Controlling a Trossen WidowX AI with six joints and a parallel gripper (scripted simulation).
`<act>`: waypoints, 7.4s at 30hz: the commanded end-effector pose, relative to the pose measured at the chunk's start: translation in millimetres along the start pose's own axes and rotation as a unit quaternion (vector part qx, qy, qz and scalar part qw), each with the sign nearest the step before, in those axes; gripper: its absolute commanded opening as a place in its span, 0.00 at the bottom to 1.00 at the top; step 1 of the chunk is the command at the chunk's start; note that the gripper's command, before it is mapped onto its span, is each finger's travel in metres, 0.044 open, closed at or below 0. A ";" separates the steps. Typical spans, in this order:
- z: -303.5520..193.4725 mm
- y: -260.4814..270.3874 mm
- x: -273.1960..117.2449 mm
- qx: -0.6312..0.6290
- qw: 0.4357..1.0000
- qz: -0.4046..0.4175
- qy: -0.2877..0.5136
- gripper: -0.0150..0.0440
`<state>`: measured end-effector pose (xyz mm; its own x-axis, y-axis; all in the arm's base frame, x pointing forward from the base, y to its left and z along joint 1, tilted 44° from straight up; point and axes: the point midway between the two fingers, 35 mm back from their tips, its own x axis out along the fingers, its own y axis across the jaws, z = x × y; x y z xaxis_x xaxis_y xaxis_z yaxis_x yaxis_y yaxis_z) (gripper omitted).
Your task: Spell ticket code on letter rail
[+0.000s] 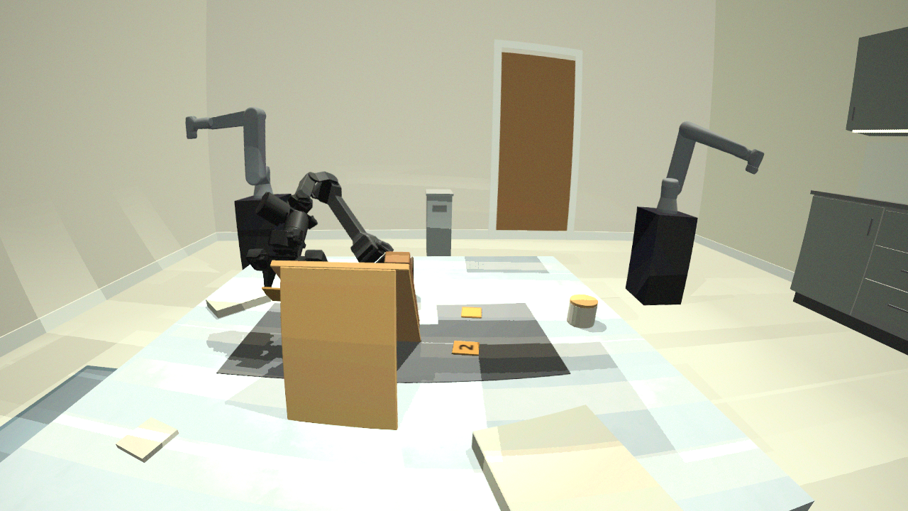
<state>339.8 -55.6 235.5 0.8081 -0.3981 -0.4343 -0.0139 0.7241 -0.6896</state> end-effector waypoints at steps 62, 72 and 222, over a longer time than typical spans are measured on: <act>-1.1 33.3 1.3 0.002 1.000 0.000 0.002 0.25; -1.1 38.4 1.5 0.002 1.000 0.000 0.002 0.25; -0.4 136.3 2.3 0.003 1.000 0.002 0.003 0.25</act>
<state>339.5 40.6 142.5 0.8058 -0.3954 -0.4409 -0.0170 0.7287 -0.6846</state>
